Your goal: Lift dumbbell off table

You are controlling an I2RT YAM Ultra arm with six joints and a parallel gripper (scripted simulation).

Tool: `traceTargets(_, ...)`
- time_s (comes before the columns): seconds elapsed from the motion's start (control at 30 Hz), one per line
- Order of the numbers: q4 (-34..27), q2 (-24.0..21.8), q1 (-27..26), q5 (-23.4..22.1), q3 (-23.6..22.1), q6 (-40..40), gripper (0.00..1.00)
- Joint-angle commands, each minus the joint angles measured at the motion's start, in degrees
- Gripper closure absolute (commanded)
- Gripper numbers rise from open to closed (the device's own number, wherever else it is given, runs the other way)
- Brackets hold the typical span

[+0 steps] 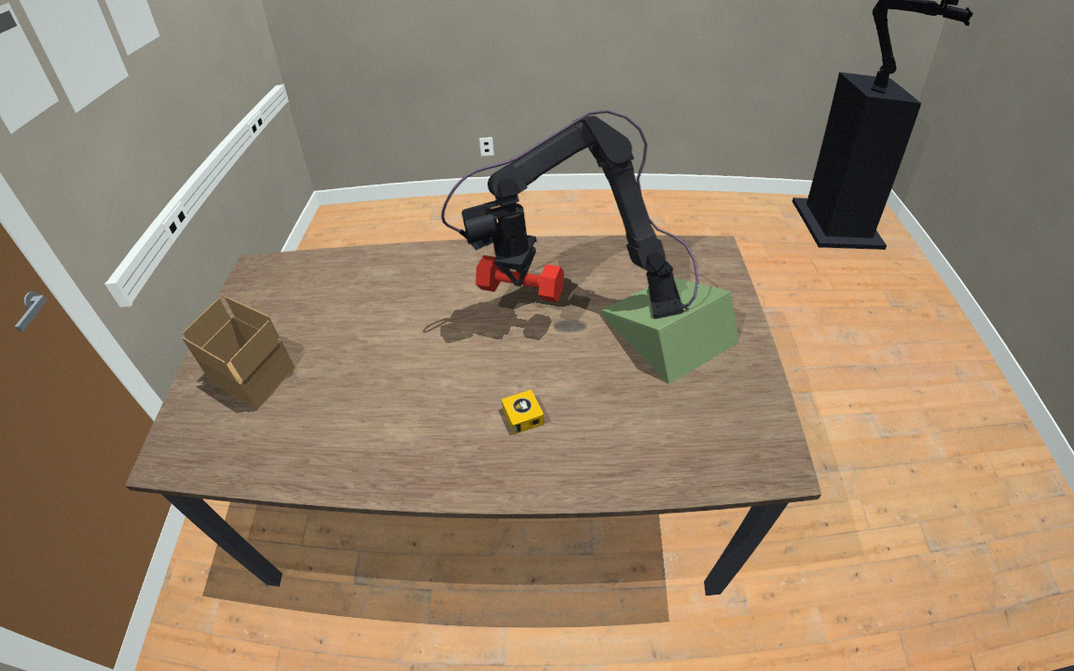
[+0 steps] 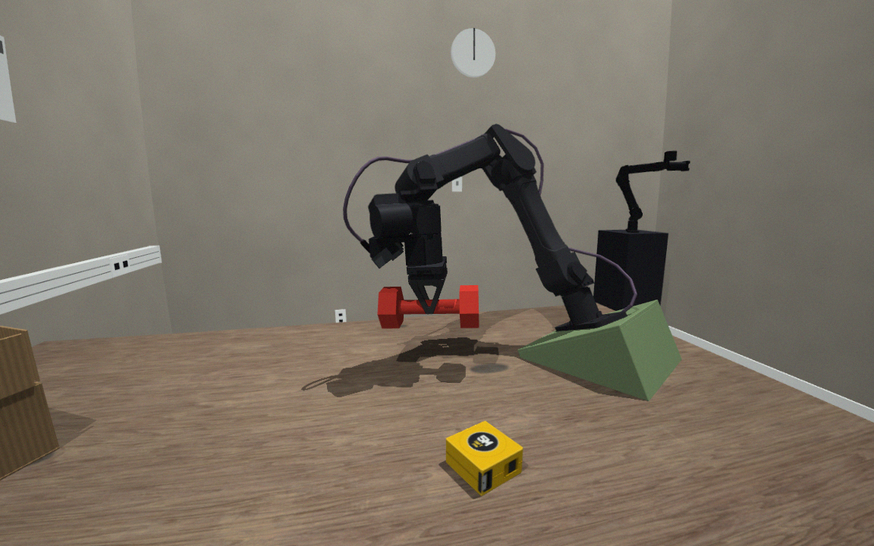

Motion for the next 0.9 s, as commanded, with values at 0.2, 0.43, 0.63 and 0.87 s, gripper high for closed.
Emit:
traceTargets(0.2, -1.4, -3.0, 1.8, 0.4, 3.5, 0.3, 1.00)
traceTargets(0.43, -1.7, -3.0, 2.0, 0.3, 3.6, 0.4, 1.00)
traceTargets(0.63, -1.8, -3.1, 2.0, 0.3, 3.6, 0.5, 1.00)
traceTargets(0.87, -1.8, -3.1, 2.0, 0.3, 3.6, 0.5, 1.00)
